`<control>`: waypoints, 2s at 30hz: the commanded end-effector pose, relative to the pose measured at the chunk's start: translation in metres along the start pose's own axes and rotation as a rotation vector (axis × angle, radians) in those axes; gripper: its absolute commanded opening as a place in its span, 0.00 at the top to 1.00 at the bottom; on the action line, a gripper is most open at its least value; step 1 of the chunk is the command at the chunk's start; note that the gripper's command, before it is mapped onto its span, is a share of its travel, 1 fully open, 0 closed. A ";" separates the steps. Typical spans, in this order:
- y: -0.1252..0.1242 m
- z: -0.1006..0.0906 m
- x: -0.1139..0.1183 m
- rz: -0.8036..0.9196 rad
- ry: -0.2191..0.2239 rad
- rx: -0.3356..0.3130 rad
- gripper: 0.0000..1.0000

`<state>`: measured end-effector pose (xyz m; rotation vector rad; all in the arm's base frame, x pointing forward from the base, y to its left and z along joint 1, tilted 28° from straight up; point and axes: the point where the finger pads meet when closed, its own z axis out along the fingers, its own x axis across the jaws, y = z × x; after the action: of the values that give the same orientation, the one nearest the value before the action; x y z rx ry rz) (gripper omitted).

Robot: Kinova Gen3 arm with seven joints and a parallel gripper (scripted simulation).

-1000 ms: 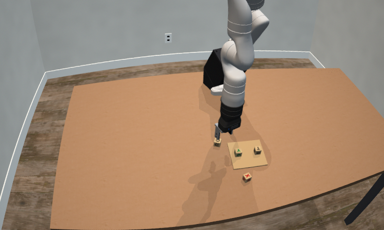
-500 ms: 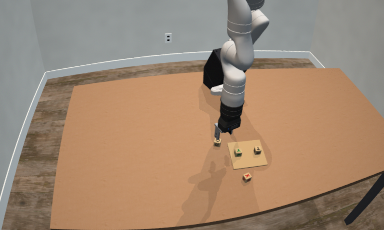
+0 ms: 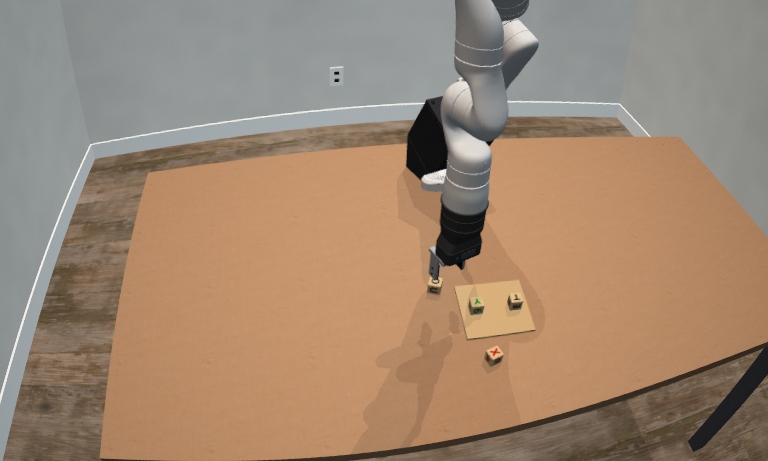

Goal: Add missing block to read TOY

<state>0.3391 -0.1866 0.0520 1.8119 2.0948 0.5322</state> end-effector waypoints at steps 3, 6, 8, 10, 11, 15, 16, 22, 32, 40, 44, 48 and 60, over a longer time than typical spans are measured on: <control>0.000 0.000 0.000 0.000 -0.001 0.000 0.00; 0.000 0.000 0.000 0.000 -0.001 0.000 0.00; 0.000 0.000 0.000 0.000 -0.001 0.000 0.00; 0.000 0.000 0.000 0.000 -0.001 0.000 0.00; 0.000 0.000 0.000 0.000 -0.001 0.000 0.00; 0.000 0.000 0.000 0.000 -0.001 0.000 0.00; 0.000 0.000 0.000 0.000 -0.001 0.000 0.00; -0.011 -0.012 -0.001 0.158 -0.001 0.010 0.00; -0.031 -0.047 0.000 0.656 -0.002 0.002 0.00; -0.032 -0.054 0.001 0.758 -0.002 -0.008 0.00; -0.032 -0.054 0.001 0.758 -0.002 -0.008 0.00; -0.032 -0.054 0.001 0.758 -0.002 -0.008 0.00; -0.032 -0.037 -0.001 0.757 -0.001 -0.005 0.00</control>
<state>0.2905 -0.1988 0.0792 2.5552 1.3273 0.6838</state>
